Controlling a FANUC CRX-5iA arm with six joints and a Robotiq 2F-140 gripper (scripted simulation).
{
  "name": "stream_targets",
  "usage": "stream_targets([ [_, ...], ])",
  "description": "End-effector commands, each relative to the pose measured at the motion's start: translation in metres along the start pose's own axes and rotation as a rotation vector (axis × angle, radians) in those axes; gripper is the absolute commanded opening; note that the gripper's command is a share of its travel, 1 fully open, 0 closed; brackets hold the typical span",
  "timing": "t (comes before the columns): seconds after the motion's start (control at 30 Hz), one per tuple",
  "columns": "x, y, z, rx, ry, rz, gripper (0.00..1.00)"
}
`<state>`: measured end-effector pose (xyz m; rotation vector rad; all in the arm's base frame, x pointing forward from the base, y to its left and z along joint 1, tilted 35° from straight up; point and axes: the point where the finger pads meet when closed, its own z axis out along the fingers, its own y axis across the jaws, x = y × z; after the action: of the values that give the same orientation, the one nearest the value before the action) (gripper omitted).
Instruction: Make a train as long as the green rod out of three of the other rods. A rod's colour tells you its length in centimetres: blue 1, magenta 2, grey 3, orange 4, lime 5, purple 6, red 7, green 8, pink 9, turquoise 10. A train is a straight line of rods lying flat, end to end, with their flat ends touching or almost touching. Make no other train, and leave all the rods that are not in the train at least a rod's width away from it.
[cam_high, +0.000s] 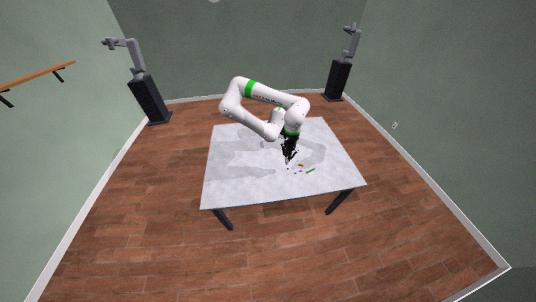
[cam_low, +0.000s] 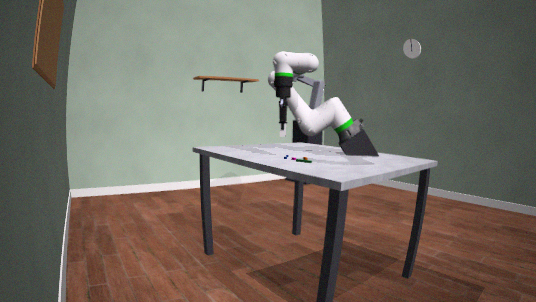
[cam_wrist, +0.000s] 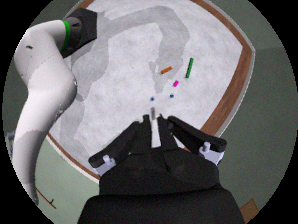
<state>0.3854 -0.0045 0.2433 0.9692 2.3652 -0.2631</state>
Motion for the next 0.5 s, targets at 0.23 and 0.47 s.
stream_targets([
  [0.23,0.0007,0.0006,0.0001,0.002,-0.007,0.007,0.03],
  [0.47,0.0008,0.0007,0.0060,0.002,-0.006,0.011,0.03],
])
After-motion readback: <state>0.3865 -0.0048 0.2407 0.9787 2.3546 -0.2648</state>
